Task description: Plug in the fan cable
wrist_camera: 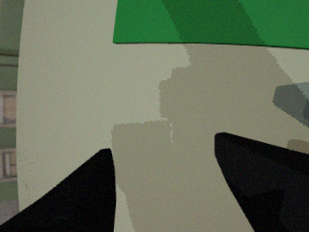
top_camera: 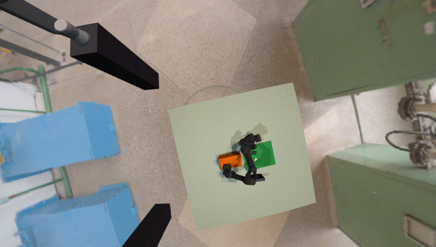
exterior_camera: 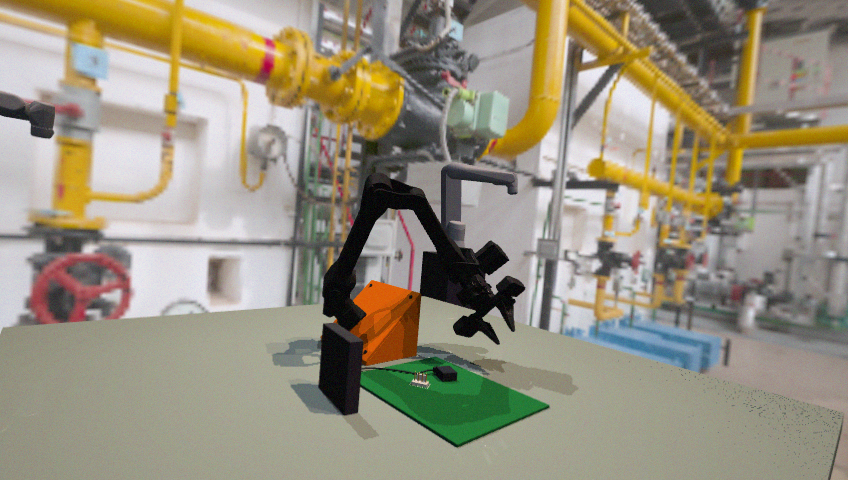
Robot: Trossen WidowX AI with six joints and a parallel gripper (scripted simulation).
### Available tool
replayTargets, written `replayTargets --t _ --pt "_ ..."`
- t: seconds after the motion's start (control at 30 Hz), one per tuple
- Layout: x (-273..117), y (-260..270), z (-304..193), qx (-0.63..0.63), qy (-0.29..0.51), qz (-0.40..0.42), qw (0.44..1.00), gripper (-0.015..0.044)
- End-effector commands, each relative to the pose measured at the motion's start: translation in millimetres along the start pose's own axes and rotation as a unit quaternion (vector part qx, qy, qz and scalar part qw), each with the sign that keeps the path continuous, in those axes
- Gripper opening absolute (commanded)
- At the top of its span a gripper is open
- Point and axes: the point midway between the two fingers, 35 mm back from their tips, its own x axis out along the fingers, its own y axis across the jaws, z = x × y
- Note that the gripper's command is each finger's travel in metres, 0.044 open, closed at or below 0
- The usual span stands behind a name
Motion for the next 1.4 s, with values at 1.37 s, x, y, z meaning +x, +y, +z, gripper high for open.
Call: replayTargets --t 1.37 --pt "-3 -31 93 -0.981 0.189 0.046 0.000 0.0210"
